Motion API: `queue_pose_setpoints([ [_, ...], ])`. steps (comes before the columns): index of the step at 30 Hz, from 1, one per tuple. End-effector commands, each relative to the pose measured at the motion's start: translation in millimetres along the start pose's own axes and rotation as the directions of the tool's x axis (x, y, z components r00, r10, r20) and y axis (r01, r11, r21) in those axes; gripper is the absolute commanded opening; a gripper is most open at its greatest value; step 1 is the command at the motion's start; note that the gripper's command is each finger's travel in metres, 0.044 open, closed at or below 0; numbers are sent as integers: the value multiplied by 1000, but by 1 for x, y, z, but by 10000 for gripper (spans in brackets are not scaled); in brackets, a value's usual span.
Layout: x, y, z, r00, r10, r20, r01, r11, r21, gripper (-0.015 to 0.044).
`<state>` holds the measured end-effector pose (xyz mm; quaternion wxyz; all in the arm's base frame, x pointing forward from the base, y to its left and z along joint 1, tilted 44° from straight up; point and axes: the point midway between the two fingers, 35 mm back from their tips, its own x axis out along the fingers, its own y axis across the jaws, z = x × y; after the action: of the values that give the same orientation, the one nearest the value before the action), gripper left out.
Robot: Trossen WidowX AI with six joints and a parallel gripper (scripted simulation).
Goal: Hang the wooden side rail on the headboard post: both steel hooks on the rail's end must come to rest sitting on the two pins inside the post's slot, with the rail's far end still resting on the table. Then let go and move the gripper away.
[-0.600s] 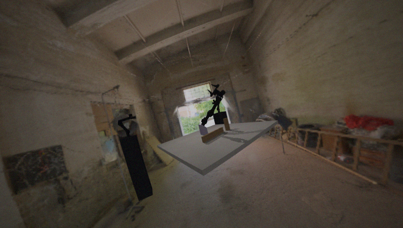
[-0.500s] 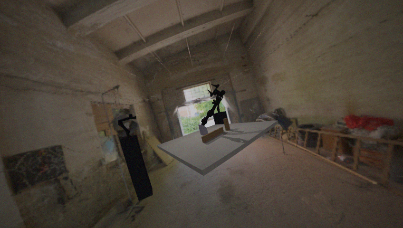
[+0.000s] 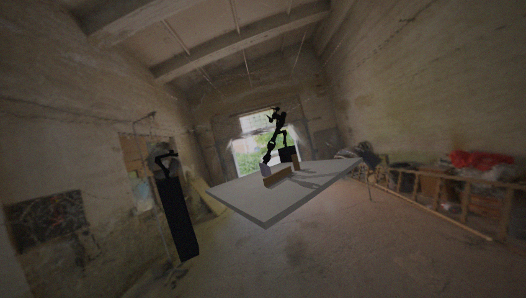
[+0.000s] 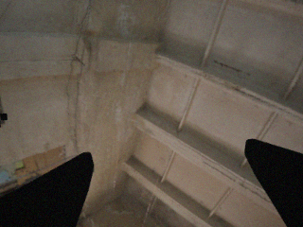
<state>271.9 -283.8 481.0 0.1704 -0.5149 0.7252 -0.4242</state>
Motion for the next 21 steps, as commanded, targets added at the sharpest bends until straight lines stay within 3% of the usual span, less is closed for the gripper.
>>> queue_pose_setpoints([
  [1,39,20,-56,990,57,-126,-57,998,2,440],
  [12,88,81,-180,889,197,-413,-219,976,-6,440],
  [21,79,141,-286,714,307,-629,-389,921,8,440],
])
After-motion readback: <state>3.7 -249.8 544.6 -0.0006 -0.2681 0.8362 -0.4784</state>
